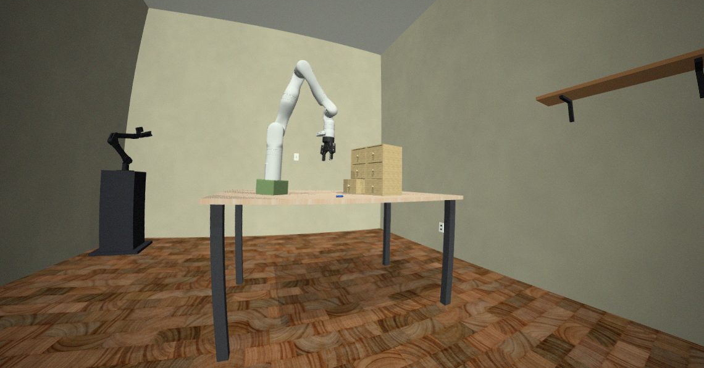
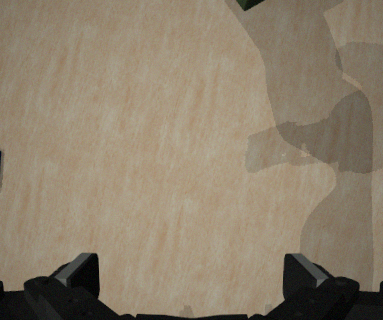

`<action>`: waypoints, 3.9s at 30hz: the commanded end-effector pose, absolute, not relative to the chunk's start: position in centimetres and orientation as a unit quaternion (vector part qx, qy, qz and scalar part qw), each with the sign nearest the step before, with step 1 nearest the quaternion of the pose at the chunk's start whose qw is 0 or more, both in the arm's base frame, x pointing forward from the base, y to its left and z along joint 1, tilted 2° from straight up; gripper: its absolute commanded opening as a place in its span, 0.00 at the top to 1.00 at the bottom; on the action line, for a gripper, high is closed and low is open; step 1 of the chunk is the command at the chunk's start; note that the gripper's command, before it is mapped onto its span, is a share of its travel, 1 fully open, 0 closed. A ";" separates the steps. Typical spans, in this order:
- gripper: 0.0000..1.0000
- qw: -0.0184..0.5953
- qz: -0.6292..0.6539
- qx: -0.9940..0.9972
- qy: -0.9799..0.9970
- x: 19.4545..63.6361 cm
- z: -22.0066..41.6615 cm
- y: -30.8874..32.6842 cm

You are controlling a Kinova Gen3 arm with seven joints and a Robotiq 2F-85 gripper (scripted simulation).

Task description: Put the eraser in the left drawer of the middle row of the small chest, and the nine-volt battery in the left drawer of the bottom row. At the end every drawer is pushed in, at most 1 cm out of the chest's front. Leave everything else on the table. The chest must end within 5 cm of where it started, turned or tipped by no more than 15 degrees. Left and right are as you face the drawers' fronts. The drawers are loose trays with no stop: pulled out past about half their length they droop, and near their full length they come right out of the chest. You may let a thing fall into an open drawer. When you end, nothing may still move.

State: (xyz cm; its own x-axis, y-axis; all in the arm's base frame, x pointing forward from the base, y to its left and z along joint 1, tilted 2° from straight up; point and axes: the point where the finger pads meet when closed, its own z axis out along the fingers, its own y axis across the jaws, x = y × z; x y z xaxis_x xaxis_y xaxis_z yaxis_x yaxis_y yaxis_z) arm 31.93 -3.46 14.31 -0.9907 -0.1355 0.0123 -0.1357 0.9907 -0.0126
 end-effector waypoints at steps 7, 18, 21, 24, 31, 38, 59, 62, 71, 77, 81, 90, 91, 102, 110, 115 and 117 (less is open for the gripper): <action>0.00 -0.011 0.013 0.067 -0.998 30.9 16.3 -3.4; 0.00 -0.013 -0.002 0.072 -0.997 30.8 15.8 -2.5; 0.00 -0.015 -0.012 0.075 -0.997 30.8 15.4 -1.9; 0.00 -0.018 -0.025 0.079 -0.996 30.8 14.9 -1.1; 0.00 -0.026 -0.053 0.087 -0.994 30.9 14.0 0.5; 0.00 -0.051 -0.097 0.097 -0.989 31.5 12.6 3.1; 0.00 -0.190 -0.150 0.100 -0.965 36.3 9.3 6.1; 0.00 -0.198 -0.148 0.099 -0.964 36.6 9.2 6.0; 0.00 -0.258 -0.107 0.089 -0.956 38.6 8.1 3.4; 0.00 -0.279 -0.078 0.084 -0.953 39.1 7.6 1.6; 0.00 -0.287 -0.061 0.082 -0.952 39.3 7.3 0.5; 0.00 -0.300 -0.023 0.078 -0.950 39.4 6.9 -1.8; 0.00 -0.301 -0.021 0.077 -0.950 39.3 6.9 -1.9; 0.00 -0.303 -0.010 0.076 -0.950 39.3 6.7 -2.6; 1.00 -0.303 -0.010 0.076 -0.950 39.3 6.7 -2.6; 1.00 -0.303 -0.010 0.076 -0.950 39.3 6.7 -2.6; 1.00 -0.303 -0.010 0.076 -0.950 39.3 6.7 -2.6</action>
State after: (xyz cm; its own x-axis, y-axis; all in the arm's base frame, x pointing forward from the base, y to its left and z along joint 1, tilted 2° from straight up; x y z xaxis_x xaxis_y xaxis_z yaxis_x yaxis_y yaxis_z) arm 39.31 -2.75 6.65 -0.8260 -0.1344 -0.5473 -0.1535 0.9881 -0.0110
